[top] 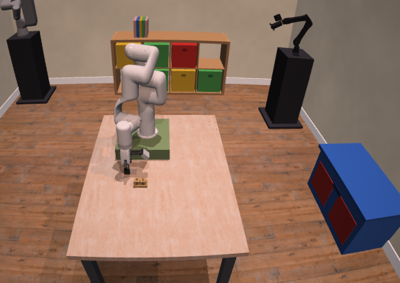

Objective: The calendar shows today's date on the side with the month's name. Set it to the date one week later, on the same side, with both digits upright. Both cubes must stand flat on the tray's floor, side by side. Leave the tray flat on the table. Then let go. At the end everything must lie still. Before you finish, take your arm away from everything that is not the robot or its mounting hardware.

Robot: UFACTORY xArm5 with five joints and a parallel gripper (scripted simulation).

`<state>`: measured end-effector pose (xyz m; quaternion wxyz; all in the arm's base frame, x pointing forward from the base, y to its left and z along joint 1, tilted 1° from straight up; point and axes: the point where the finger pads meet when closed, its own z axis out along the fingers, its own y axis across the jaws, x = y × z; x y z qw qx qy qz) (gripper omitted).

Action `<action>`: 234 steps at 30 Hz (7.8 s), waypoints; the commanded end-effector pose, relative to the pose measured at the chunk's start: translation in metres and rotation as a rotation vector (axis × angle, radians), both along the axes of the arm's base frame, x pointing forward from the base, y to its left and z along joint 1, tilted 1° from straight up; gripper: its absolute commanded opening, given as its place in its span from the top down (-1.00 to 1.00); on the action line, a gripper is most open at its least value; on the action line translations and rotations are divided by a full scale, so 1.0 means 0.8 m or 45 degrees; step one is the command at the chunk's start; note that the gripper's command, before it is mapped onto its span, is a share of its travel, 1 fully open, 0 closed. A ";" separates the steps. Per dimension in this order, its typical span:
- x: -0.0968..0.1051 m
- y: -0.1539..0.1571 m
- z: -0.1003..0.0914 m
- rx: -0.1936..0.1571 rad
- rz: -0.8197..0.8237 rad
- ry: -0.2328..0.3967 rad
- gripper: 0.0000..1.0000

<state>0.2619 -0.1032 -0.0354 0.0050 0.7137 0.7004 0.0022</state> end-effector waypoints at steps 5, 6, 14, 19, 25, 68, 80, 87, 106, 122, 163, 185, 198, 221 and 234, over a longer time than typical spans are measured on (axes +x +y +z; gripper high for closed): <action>0.001 0.000 0.001 -0.001 0.000 -0.003 -1.00; 0.001 0.000 0.001 -0.001 0.000 -0.003 -1.00; 0.001 0.000 0.001 -0.001 0.000 -0.003 -1.00; 0.001 0.000 0.001 -0.001 0.000 -0.003 -1.00; 0.001 0.000 0.001 -0.001 0.000 -0.003 -1.00; 0.001 0.000 0.033 -0.001 0.000 -0.003 -1.00; 0.002 0.009 0.034 0.002 -0.215 -0.004 -1.00; 0.006 0.034 0.035 0.003 -0.268 -0.005 -1.00; 0.012 0.071 0.035 0.009 -0.583 -0.006 -1.00; 0.018 0.106 0.035 0.014 -0.849 -0.007 -1.00; 0.029 0.174 0.010 0.023 -1.333 -0.006 -1.00; 0.029 0.175 0.000 0.023 -1.333 -0.006 -1.00; 0.029 0.175 0.000 0.023 -1.333 -0.006 -1.00; 0.029 0.175 0.000 0.023 -1.333 -0.006 -1.00; 0.029 0.175 0.000 0.023 -1.333 -0.006 -1.00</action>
